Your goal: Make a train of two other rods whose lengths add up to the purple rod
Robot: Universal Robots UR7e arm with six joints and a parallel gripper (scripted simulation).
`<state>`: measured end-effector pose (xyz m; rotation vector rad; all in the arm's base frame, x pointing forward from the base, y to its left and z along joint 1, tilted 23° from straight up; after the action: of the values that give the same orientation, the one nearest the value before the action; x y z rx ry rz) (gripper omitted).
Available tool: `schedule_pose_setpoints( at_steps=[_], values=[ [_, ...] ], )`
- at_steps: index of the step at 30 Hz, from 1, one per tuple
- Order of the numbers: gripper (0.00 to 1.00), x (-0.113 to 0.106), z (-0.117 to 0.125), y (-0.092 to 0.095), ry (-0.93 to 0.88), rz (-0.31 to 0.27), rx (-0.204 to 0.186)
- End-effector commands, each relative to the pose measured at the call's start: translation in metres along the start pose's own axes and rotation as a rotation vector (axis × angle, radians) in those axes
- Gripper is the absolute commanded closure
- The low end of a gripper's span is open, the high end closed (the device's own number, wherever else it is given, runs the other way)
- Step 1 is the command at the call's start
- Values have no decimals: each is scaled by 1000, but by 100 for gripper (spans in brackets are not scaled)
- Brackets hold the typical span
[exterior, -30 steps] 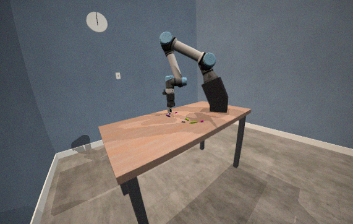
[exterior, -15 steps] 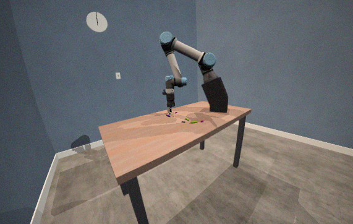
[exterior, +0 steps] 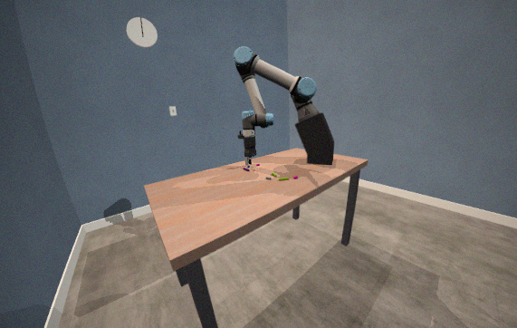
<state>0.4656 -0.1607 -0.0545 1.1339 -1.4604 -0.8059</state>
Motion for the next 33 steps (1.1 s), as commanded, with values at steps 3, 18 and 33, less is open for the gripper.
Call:
schedule_pose_setpoints(
  at_steps=[3,18,33],
  values=[
    [46,3,-2,1,-2,3,5],
    [46,3,-2,-2,-2,3,4],
    [46,3,-2,-15,-2,3,4]
  ],
)
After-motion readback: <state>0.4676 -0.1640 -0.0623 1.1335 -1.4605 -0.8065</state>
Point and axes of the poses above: the point where the finger pads meet when closed, its own y axis back along the fingers, its own z axis across the jaws, x = y × z, the point moved 6 cm from there along y, back along the fingers, and after that the axes turned 14 degrees about -y, right-handed, at the moved point
